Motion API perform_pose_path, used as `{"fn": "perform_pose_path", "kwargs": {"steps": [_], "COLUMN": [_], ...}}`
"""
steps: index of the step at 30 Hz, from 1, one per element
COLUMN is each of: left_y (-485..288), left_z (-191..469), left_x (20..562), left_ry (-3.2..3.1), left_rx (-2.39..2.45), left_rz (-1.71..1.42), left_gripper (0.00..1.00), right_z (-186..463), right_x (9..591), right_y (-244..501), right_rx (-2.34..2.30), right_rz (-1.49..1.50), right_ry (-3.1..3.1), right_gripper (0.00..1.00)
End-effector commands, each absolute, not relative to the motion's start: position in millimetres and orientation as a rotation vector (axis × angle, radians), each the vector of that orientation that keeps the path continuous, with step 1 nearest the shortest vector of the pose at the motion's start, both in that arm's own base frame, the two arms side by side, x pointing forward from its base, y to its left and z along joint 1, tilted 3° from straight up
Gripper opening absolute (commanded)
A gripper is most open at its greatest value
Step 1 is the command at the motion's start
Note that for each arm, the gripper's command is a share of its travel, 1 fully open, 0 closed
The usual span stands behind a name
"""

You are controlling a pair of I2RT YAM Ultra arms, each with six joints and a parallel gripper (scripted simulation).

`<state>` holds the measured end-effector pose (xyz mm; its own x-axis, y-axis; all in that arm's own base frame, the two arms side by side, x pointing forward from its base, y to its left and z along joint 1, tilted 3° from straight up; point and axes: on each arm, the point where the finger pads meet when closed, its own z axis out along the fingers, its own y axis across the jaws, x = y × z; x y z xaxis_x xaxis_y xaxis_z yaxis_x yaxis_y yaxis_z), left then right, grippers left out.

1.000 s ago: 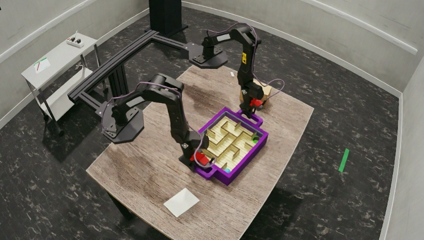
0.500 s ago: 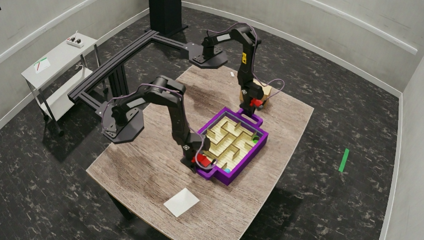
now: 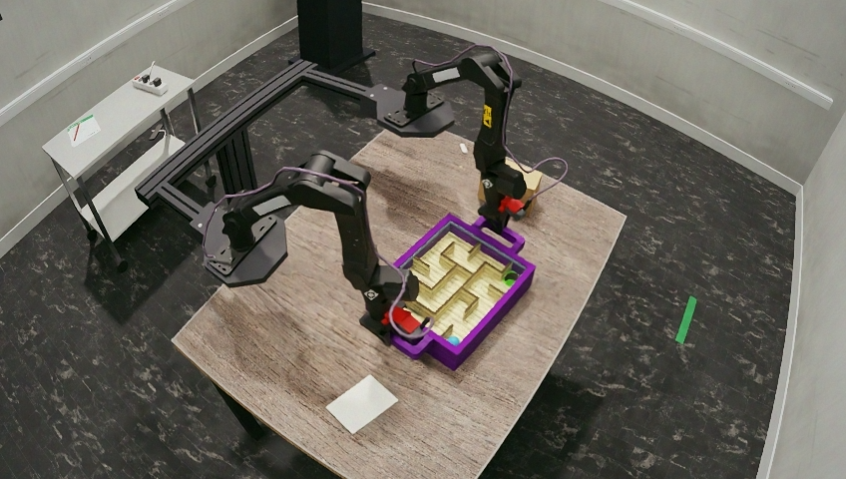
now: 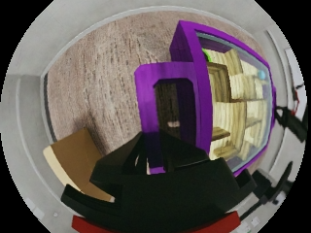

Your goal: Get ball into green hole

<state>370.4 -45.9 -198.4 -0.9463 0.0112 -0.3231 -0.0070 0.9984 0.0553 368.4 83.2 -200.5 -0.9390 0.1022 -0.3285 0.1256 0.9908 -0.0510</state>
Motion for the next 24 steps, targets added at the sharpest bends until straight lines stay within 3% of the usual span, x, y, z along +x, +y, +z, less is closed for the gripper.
{"fn": "perform_pose_path", "kwargs": {"steps": [1,7,8,24], "left_y": [-51,-52,-52,-52], "left_z": [-188,-187,-187,-187], "left_x": [389,390,389,389], "left_ry": [2.765,2.765,2.765,2.768], "left_rx": [0.015,0.015,0.015,0.018], "left_rz": [0.057,0.056,0.056,0.055], "left_gripper": [0.0,0.0,0.0,0.0], "right_z": [-198,-203,-204,-210], "right_x": [375,366,365,355], "right_y": [85,83,83,81], "right_rx": [0.162,0.158,0.157,0.175], "right_rz": [-0.089,-0.101,-0.102,-0.098], "right_ry": [2.786,2.813,2.816,2.832], "right_gripper": [0.39,0.39,0.0,0.0]}}
